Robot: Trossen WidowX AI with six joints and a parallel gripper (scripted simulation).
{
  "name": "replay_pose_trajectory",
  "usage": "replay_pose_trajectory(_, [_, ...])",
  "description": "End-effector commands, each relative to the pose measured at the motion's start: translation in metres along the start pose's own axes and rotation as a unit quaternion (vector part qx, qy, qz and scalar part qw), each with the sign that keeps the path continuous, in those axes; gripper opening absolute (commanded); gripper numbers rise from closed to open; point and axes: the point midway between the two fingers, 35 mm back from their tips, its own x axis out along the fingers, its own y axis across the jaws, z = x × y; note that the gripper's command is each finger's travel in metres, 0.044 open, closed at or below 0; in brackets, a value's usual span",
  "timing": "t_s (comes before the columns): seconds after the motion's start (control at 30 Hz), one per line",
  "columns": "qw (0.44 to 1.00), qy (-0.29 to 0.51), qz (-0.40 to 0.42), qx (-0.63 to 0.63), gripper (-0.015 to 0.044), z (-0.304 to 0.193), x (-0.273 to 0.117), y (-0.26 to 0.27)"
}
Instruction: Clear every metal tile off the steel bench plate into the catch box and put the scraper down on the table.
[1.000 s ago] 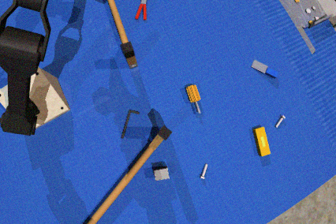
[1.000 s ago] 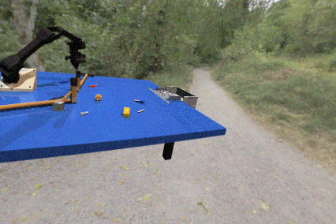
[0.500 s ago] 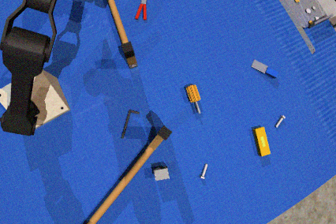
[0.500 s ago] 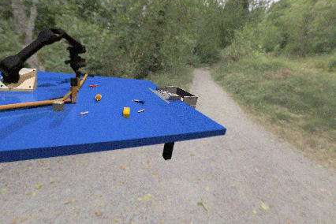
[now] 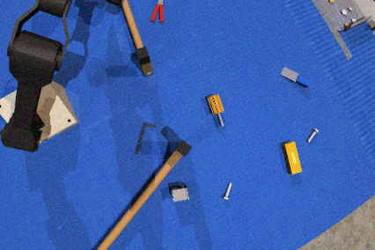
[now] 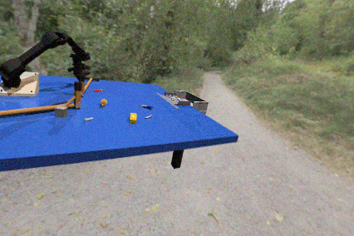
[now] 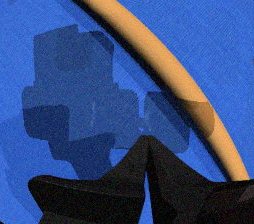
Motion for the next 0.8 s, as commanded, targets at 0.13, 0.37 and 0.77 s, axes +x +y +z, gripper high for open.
replay_pose_trajectory(0.13, [1.0,0.003,-0.004,-0.003,0.0,-0.009,0.018,-0.001])
replay_pose_trajectory(0.37, [1.0,0.004,-0.005,-0.003,0.0,-0.016,0.031,-0.001])
replay_pose_trajectory(0.77, [1.0,0.003,-0.005,-0.002,0.0,-0.008,0.032,-0.006])
